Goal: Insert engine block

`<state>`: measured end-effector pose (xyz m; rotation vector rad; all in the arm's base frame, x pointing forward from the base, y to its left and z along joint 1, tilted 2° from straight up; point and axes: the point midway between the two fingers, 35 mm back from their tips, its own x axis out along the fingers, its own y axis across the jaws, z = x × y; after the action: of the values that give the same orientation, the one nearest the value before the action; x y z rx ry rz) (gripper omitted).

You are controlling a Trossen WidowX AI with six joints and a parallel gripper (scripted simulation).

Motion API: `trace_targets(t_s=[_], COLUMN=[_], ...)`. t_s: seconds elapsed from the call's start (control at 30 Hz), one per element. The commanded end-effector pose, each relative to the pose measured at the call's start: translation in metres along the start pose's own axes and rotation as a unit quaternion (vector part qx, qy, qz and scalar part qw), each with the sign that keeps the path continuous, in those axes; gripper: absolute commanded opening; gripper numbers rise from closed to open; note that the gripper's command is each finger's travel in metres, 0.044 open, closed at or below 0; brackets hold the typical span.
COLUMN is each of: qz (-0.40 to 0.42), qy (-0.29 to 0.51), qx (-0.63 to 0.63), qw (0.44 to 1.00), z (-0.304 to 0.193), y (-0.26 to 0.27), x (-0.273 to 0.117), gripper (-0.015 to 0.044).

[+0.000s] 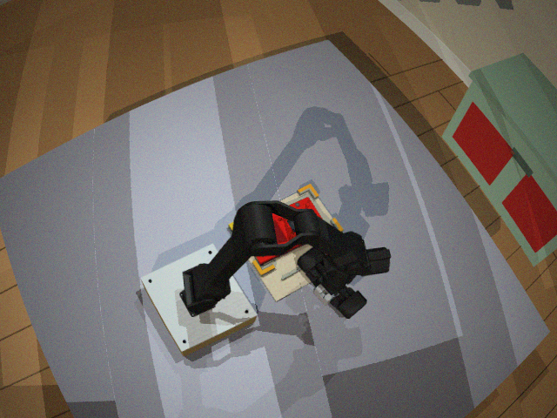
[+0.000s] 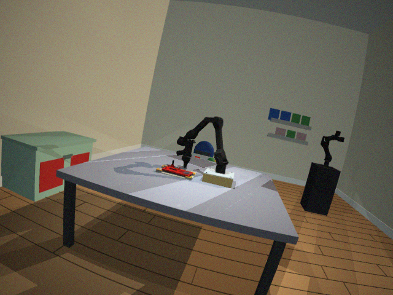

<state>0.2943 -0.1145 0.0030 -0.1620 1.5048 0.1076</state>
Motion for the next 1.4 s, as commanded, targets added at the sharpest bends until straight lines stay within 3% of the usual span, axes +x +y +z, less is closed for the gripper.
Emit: trace_targets(t_s=[0.0,0.07,0.3,1.37], qz=[-0.001,-0.001,-0.001,-0.001], qy=[0.001,0.001,0.001,0.001], qx=[0.0,0.0,0.0,0.0], qw=[1.0,1.0,1.0,1.0], z=[0.0,0.0,0.002,0.003], y=[0.0,0.0,-0.002,-0.002], x=[0.001,0.001,-0.012,-0.113], gripper=[0.019,0.0177,0.0,0.0])
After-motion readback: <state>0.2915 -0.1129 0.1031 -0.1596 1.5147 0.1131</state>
